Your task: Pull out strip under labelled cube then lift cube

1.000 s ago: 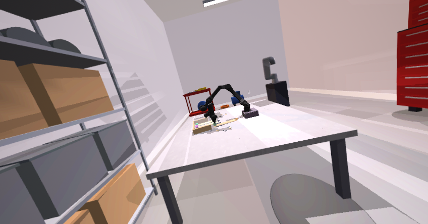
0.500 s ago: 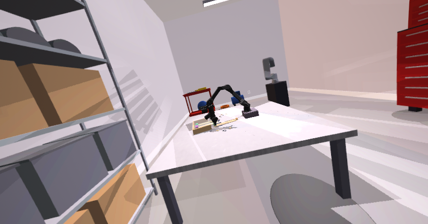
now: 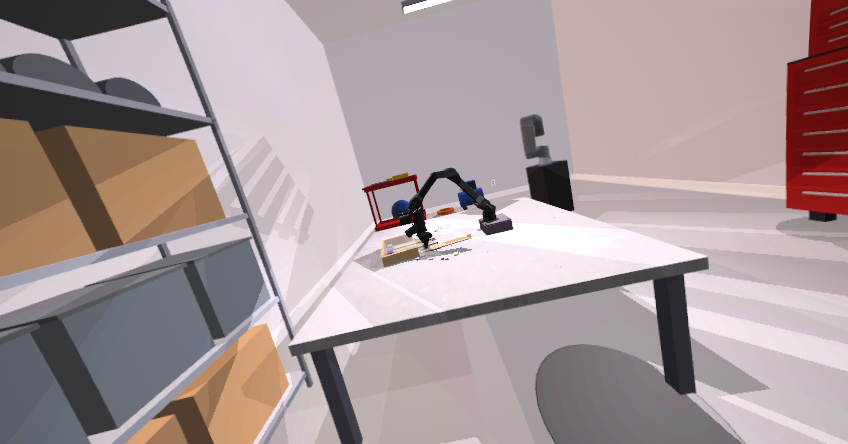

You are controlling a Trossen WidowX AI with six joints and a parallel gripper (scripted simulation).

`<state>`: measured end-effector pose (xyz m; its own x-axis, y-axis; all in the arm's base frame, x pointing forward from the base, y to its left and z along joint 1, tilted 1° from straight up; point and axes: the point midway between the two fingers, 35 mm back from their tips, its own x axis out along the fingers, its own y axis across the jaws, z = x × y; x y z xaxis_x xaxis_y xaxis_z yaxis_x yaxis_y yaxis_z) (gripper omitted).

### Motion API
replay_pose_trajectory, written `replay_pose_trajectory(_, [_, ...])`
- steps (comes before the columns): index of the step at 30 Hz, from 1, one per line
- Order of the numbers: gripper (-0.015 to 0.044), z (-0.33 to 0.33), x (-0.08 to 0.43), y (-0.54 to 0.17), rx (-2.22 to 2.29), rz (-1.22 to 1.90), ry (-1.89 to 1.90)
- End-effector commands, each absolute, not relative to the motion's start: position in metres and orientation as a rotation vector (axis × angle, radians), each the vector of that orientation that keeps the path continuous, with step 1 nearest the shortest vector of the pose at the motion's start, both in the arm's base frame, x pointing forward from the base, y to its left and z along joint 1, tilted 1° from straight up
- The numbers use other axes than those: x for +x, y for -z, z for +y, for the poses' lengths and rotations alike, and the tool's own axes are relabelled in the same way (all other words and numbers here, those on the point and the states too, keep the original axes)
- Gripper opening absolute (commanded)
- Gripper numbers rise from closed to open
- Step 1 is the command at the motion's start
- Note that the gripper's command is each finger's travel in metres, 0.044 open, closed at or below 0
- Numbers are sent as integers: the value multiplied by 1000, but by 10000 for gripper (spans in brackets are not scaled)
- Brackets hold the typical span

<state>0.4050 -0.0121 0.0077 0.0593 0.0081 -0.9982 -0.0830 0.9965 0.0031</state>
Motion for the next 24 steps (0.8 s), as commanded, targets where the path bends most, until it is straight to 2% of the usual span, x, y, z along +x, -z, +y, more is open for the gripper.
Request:
replay_pose_trajectory(1, [39,-12,405,-8,-60,1509,-69])
replay_pose_trajectory(3, [0,-12,403,-10,-60,1509,-69])
replay_pose_trajectory(18, [0,-11,345,-45,-64,1517,-71])
replay_pose_trajectory(24, [0,-10,341,-46,-64,1517,-71])
